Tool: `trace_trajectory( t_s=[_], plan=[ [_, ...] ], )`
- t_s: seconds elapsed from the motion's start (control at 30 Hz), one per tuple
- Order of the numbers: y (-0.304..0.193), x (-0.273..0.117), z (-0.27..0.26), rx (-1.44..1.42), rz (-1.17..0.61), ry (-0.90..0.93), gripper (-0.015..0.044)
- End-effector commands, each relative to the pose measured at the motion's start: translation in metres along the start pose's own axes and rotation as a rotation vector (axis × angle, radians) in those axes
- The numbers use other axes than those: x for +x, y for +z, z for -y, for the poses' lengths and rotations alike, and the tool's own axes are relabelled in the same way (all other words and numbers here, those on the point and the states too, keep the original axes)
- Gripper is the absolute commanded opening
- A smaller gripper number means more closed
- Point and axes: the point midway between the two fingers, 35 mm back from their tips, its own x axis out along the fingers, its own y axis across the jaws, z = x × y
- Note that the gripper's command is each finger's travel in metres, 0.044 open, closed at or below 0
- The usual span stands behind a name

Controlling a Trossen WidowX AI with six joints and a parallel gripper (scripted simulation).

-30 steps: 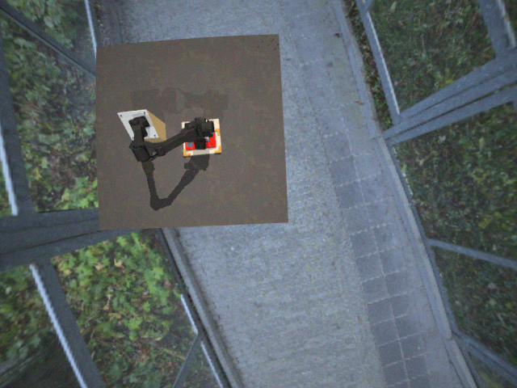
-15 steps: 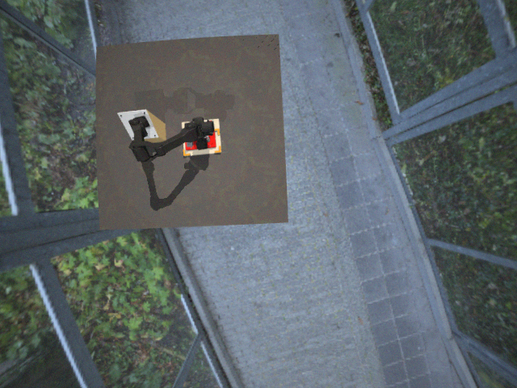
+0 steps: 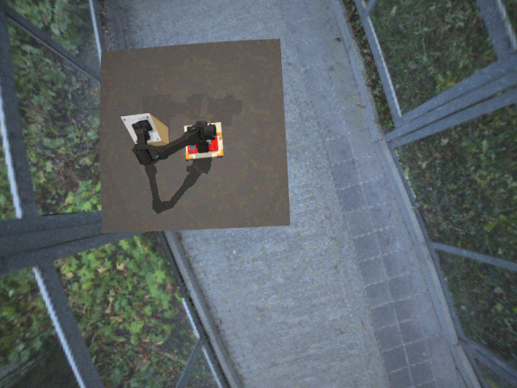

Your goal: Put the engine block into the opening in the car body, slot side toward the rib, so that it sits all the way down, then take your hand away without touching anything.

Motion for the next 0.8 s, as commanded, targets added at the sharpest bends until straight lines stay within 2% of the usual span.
trace_trajectory(
  t_s=[0.0,0.43,0.77],
  plan=[
    [-0.0001,0.0004,-0.0001,0.068,0.0,-0.002,0.0158],
    [-0.0004,0.0036,-0.0002,-0.111,0.0,-0.002,0.0158],
    [-0.0003,0.0064,-0.0003,-0.012,0.0,-0.002,0.0158]
  ],
)
